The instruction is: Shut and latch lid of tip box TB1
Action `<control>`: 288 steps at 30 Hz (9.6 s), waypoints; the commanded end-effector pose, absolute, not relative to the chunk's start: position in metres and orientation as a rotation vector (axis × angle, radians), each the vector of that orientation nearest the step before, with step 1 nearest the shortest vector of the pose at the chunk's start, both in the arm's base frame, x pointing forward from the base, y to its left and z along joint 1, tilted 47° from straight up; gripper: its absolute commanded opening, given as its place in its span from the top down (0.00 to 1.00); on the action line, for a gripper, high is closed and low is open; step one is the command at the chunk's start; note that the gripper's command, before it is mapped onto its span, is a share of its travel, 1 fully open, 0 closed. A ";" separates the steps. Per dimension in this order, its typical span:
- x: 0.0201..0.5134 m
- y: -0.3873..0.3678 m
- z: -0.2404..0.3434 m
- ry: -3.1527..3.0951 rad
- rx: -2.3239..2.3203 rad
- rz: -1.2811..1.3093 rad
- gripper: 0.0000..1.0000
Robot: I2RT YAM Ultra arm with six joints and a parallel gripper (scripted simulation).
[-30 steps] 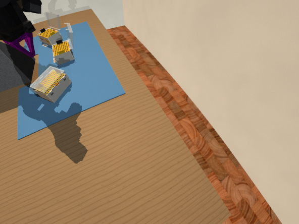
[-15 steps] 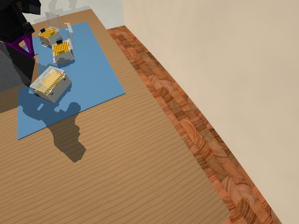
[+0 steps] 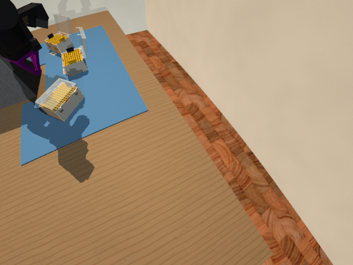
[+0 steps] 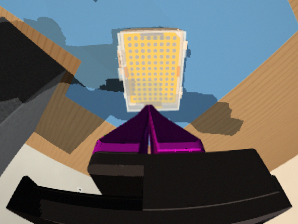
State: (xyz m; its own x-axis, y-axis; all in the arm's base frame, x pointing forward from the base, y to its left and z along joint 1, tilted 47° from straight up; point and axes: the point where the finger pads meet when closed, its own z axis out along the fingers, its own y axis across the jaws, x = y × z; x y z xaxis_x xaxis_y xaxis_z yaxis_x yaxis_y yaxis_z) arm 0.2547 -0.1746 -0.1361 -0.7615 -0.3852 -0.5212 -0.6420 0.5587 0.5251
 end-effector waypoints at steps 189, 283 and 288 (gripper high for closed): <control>0.251 -0.095 -0.184 2.443 -0.840 0.981 1.00; 0.243 -0.140 -0.142 2.444 -0.840 0.980 1.00; 0.243 -0.140 -0.142 2.444 -0.840 0.980 1.00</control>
